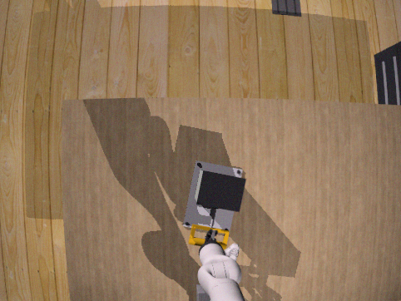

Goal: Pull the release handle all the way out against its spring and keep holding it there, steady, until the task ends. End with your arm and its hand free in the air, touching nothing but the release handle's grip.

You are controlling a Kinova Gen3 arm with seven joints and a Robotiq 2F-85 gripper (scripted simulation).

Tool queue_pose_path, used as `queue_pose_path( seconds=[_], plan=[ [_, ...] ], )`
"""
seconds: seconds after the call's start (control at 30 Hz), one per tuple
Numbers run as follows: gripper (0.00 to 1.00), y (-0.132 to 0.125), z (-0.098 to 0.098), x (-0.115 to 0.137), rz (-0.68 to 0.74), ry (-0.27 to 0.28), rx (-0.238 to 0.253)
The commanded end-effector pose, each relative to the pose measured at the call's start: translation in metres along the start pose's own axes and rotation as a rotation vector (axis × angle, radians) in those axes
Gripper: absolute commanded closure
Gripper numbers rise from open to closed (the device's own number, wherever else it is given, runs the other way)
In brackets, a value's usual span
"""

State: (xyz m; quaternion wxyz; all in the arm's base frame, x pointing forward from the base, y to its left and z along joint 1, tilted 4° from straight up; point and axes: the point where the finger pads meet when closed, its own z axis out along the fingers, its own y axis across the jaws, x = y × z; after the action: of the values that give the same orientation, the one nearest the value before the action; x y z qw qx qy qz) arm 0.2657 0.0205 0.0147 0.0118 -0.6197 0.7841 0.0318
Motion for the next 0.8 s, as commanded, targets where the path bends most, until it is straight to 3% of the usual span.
queue_pose_path(
  seconds=[0.0,0.77],
  plan=[
    [1.00,0.012,0.000,0.001,0.007,0.005,-0.021],
    [1.00,0.022,0.000,0.002,0.007,0.006,-0.023]
  ],
)
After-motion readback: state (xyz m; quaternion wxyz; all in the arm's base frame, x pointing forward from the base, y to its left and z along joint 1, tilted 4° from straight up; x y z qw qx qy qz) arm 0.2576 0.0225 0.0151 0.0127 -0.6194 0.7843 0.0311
